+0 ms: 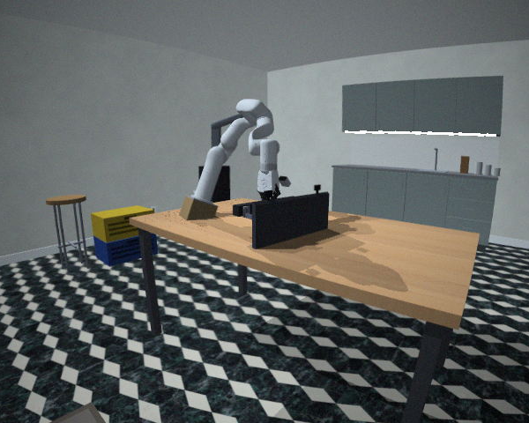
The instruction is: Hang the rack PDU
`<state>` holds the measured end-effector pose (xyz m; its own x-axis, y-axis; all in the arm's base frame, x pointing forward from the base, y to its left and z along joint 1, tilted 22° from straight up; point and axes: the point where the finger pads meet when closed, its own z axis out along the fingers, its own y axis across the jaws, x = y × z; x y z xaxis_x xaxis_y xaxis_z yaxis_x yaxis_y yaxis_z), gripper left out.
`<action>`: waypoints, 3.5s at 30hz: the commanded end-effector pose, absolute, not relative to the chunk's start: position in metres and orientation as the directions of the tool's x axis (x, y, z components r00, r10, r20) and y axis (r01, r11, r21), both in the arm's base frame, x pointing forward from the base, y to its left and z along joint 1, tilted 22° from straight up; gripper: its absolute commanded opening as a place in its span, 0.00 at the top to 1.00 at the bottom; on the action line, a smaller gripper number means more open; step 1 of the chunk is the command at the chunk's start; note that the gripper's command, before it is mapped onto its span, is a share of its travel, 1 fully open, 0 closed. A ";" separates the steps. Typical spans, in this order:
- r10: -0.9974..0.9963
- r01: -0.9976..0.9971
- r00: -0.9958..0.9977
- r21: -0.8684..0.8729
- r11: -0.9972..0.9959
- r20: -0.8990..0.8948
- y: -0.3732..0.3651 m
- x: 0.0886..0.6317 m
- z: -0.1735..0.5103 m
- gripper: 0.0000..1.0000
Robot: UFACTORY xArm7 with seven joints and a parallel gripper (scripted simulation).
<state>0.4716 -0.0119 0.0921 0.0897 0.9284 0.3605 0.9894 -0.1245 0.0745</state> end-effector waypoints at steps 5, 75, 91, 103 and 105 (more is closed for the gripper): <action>0.928 0.989 0.090 0.078 -0.127 0.360 -0.013 0.473 0.093 1.00; 0.928 0.989 0.090 0.079 -0.127 0.360 -0.008 0.475 0.079 0.00; 0.928 0.989 0.090 0.079 -0.127 0.360 -0.008 0.475 0.079 0.00; 0.928 0.989 0.090 0.079 -0.127 0.360 -0.011 0.473 0.089 0.00; 0.928 0.989 0.090 0.079 -0.127 0.360 -0.014 0.473 0.096 0.00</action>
